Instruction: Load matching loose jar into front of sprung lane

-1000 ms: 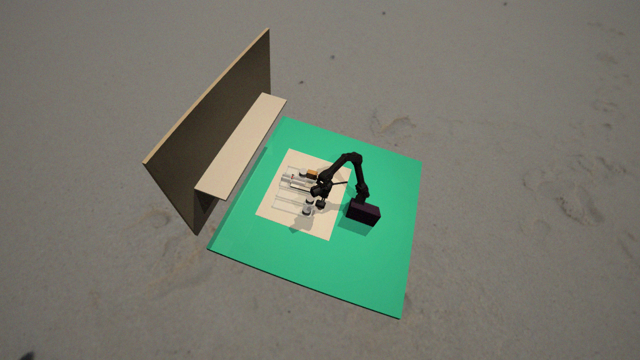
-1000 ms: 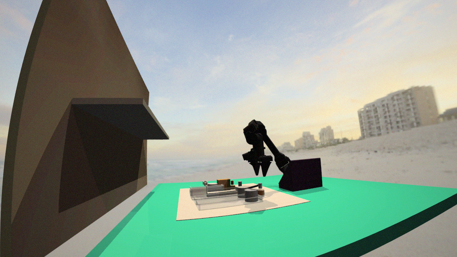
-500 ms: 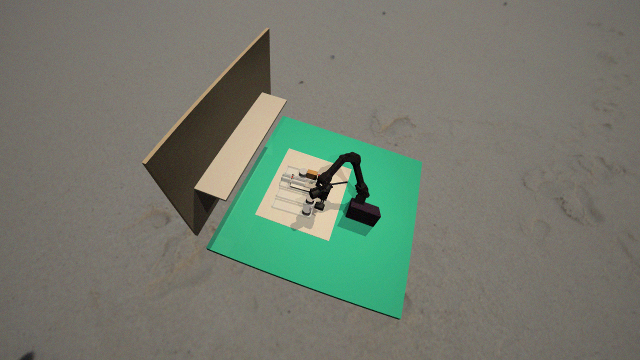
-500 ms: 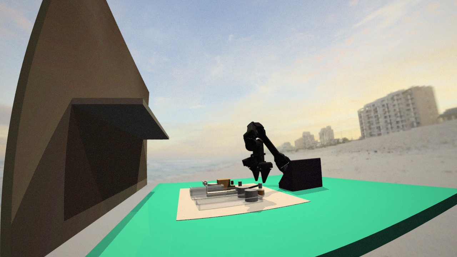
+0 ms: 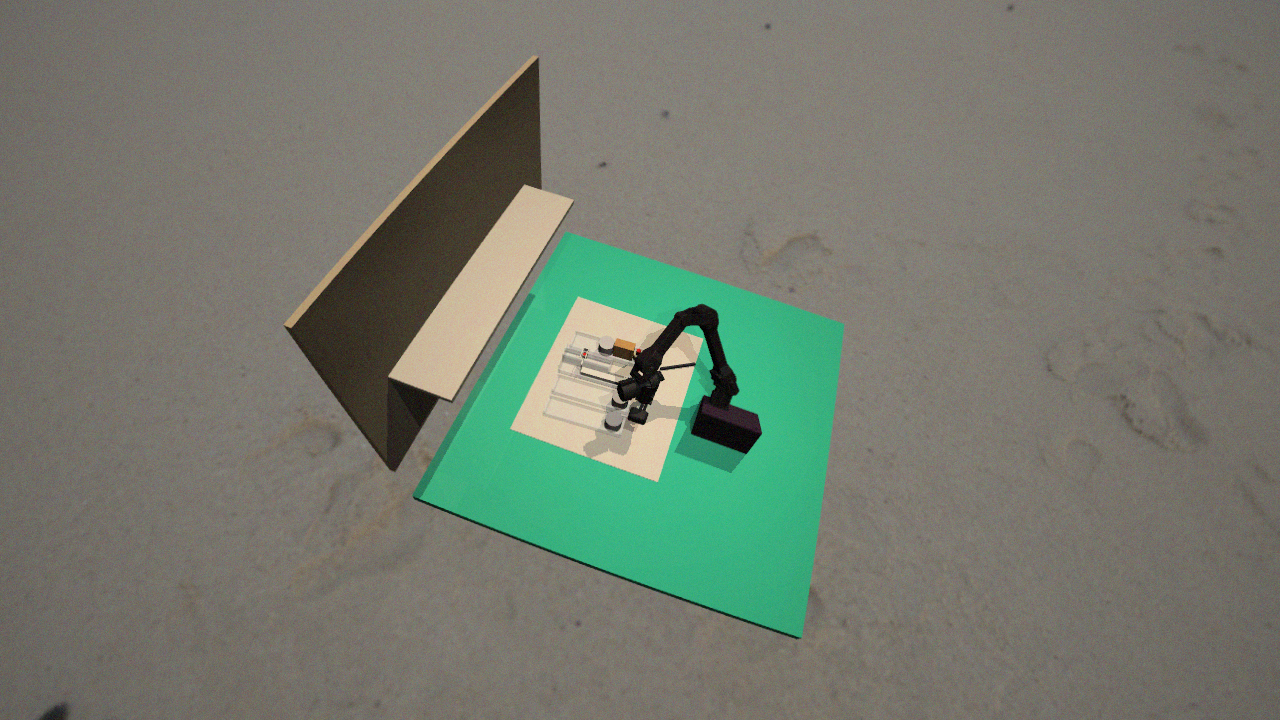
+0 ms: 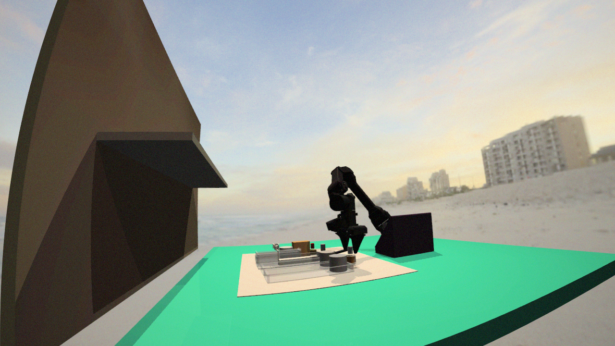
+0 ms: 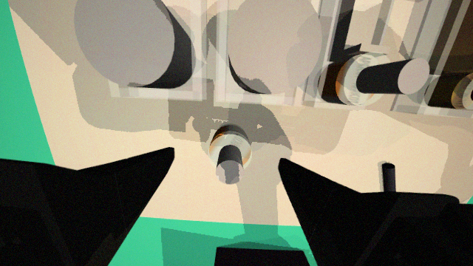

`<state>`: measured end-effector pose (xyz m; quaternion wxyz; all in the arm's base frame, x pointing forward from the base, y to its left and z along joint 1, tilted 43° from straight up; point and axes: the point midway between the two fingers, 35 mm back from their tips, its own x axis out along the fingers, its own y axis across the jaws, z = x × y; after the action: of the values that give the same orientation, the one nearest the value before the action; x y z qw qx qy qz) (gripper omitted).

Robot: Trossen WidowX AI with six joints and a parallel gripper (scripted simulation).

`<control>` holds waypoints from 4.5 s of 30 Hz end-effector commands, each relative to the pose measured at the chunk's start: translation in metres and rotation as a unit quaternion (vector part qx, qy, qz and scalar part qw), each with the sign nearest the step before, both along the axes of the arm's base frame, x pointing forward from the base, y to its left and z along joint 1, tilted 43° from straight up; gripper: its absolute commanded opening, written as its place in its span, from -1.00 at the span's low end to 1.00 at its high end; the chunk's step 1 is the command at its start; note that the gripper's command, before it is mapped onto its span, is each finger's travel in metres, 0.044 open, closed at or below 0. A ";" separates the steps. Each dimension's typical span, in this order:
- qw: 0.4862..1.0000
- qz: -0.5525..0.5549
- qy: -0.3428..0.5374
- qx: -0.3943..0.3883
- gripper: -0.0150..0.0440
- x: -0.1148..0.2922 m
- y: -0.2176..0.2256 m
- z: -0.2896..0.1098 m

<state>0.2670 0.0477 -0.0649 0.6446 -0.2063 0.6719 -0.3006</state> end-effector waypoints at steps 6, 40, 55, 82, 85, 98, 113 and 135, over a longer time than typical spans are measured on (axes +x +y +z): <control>1.000 0.002 0.003 -0.004 1.00 -0.002 -0.012 -0.011; 1.000 0.003 0.003 -0.001 -0.49 0.005 0.027 0.027; 1.000 0.008 0.009 0.002 -0.49 0.011 0.030 0.068; 0.999 0.026 0.026 -0.004 -0.49 0.019 -0.075 0.075; 0.999 0.026 0.026 -0.004 -0.49 0.019 -0.076 0.074; 0.999 0.026 0.025 -0.004 -0.49 0.024 -0.077 0.073; 0.999 0.026 0.025 -0.004 -0.49 0.030 -0.078 0.073; 0.999 0.026 0.025 -0.004 -0.49 0.040 -0.079 0.073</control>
<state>0.3001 -0.0305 0.0065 0.6279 -0.2325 0.6881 -0.2795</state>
